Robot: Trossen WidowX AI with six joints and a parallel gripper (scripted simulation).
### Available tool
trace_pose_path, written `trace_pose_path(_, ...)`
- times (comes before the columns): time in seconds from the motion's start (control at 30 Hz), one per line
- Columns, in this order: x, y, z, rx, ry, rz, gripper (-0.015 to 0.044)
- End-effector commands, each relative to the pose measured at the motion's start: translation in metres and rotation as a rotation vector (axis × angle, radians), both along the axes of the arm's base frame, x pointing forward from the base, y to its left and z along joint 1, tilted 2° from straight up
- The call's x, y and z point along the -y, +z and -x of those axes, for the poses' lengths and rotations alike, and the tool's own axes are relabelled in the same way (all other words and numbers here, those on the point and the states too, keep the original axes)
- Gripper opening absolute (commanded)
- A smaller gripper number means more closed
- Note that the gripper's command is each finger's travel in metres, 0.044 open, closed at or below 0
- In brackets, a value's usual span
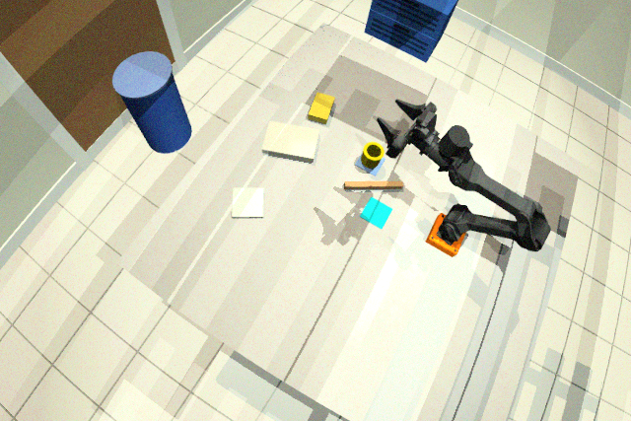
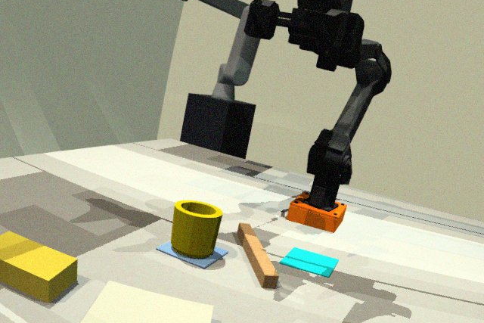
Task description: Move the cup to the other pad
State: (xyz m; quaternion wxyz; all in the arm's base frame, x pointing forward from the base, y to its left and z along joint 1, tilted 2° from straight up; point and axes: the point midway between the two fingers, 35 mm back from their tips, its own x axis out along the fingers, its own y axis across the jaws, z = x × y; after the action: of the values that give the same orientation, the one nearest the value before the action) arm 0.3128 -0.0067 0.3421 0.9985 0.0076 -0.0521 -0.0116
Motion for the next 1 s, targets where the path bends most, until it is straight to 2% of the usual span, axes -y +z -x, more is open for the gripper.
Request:
trace_pose_path(0.0,0.000,-0.002,-0.002,-0.014,-0.002,0.011,0.0374)
trace_pose_path(0.07,0.003,-0.018,-0.016,-0.122,-0.010,0.097,0.0321)
trace_pose_path(0.27,0.014,-0.098,-0.055,-0.612,0.078,0.477,0.0167)
trace_pose_path(0.43,0.030,-0.164,-0.054,-0.992,0.303,0.755,0.0167)
trace_pose_path(0.63,0.045,-0.223,-0.027,-1.332,0.755,0.964,0.0167)
trace_pose_path(0.73,0.039,-0.233,-0.020,-1.391,0.905,0.990,0.0167)
trace_pose_path(0.97,0.039,-0.233,-0.020,-1.395,0.915,0.991,0.0167)
